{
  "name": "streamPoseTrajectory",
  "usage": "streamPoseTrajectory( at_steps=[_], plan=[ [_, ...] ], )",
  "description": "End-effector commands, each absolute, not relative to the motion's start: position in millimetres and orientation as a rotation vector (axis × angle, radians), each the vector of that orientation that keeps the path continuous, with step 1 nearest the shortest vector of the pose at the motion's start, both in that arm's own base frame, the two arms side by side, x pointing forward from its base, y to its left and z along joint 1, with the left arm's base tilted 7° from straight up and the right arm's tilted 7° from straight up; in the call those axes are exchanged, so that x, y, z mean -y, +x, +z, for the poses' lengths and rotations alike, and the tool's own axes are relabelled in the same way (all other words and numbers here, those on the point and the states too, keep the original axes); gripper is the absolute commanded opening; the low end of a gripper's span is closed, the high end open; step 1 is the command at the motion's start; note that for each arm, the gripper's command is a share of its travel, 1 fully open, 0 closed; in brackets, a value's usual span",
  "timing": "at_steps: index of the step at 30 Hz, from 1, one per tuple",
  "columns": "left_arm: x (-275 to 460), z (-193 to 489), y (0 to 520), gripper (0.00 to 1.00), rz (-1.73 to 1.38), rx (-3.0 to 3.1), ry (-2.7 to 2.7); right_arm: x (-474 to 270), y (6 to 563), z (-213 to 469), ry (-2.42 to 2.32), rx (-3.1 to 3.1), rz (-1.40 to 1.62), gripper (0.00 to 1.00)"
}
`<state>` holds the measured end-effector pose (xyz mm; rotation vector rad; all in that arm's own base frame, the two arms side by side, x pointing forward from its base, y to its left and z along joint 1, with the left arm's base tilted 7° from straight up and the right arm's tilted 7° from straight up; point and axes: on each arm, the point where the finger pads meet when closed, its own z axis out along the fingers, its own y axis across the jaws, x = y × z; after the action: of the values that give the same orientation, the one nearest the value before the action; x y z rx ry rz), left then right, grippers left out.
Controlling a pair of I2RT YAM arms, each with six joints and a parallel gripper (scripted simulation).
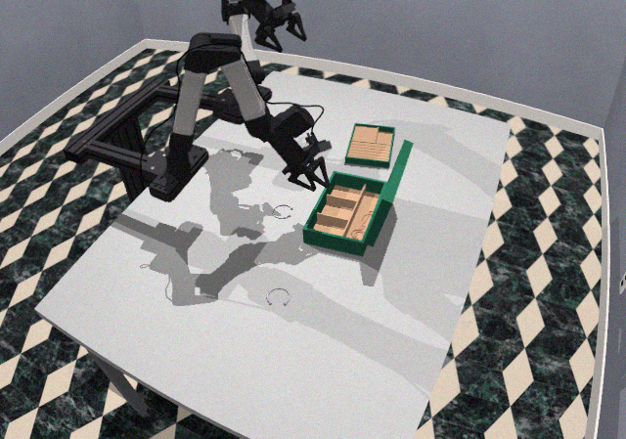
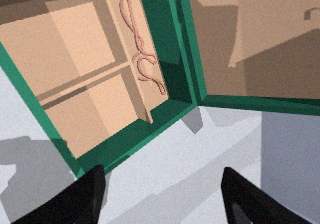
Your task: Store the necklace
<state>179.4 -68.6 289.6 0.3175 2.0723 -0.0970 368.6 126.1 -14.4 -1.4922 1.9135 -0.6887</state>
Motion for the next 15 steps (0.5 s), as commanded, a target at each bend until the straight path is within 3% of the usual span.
streamPoseTrajectory(
  at_steps=[1, 15],
  plan=[
    [69.6, 295.4, 180.8, 1.0, -0.114, -2.05, 0.308, -142.6, 374.5, 14.5, -1.292, -2.157, -0.509, 0.65],
    [69.7, 295.5, 180.9, 1.0, -0.115, -2.05, 0.307, -171.9, 391.9, 66.0, -0.815, -2.494, -0.16, 0.65]
  ],
)
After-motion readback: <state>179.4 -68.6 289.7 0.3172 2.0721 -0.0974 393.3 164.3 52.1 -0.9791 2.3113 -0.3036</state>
